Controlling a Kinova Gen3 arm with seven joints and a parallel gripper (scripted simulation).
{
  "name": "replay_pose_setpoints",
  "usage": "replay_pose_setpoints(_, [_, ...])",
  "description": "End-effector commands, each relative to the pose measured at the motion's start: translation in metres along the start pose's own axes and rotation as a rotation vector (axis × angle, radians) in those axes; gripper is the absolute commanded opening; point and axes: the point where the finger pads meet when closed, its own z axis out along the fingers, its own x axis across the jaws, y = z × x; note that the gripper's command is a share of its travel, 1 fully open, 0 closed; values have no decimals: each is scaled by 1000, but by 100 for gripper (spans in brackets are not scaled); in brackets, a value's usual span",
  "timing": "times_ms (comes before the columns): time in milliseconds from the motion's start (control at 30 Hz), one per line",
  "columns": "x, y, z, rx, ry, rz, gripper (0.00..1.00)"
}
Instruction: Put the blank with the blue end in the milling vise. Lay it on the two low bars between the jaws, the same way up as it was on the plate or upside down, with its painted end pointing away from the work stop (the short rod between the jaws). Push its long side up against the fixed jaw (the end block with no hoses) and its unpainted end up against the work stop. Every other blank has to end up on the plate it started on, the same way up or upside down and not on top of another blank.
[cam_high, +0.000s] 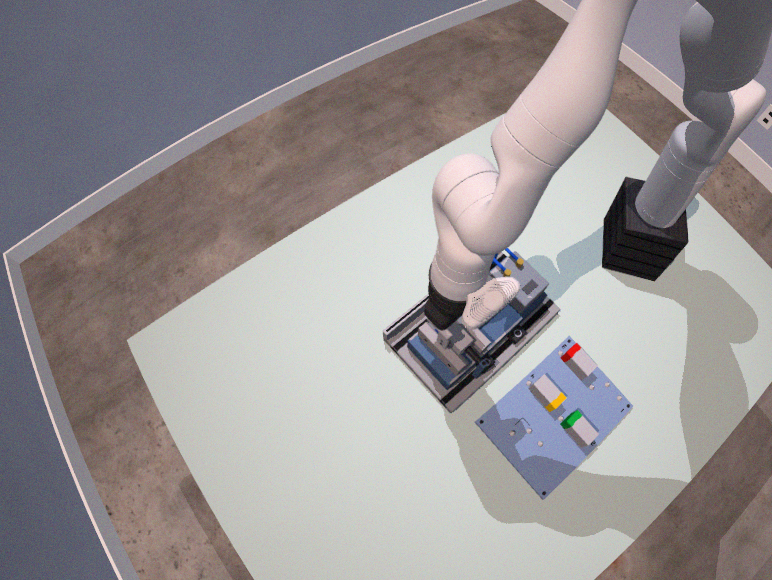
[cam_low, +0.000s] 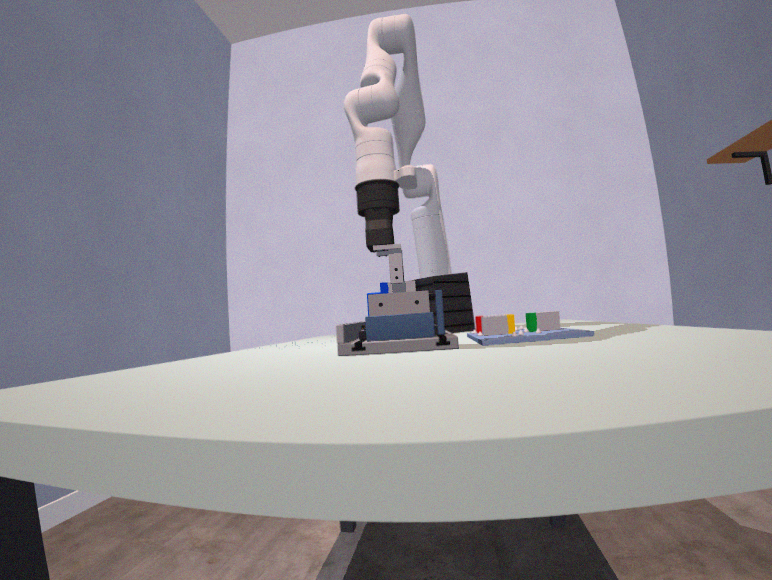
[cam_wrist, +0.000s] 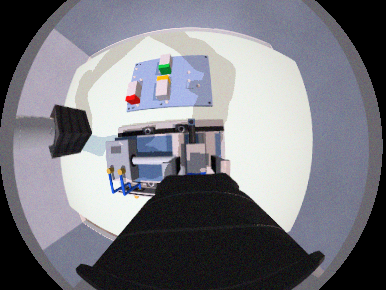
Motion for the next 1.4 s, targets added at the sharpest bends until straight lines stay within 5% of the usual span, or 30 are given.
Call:
replay_pose_setpoints(0, [1,0,-2,0,3,0,100])
replay_pose_setpoints(1367, [1,0,-8,0,3,0,100])
